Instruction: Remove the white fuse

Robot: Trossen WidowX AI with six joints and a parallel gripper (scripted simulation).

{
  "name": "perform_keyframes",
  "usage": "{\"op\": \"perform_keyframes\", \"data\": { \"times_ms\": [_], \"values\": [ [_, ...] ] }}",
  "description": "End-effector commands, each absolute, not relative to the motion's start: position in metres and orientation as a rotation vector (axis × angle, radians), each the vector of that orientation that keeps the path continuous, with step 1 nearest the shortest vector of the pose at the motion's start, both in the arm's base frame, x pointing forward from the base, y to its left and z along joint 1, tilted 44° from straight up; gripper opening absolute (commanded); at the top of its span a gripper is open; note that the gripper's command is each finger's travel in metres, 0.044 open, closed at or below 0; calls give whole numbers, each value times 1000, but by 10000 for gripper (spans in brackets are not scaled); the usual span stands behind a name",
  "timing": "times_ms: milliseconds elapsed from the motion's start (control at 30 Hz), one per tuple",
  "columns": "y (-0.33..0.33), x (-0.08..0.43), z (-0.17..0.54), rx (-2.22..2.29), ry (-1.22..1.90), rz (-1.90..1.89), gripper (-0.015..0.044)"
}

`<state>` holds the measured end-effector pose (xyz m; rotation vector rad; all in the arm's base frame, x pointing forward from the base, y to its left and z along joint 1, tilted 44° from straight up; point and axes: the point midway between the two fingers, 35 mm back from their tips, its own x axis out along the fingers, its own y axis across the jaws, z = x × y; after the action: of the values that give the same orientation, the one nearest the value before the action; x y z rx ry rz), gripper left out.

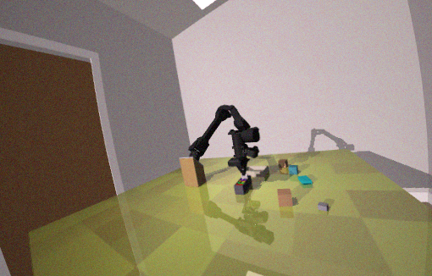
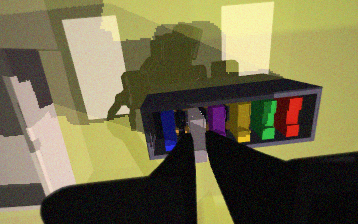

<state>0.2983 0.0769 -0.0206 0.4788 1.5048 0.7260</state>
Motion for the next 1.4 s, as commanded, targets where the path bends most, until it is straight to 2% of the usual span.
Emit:
{"op": "perform_keyframes", "data": {
  "times_ms": [0,1367],
  "values": [
    [75,298,-19,473,1506,726,0],
    [55,300,2,475,1506,726,0]
  ]
}}
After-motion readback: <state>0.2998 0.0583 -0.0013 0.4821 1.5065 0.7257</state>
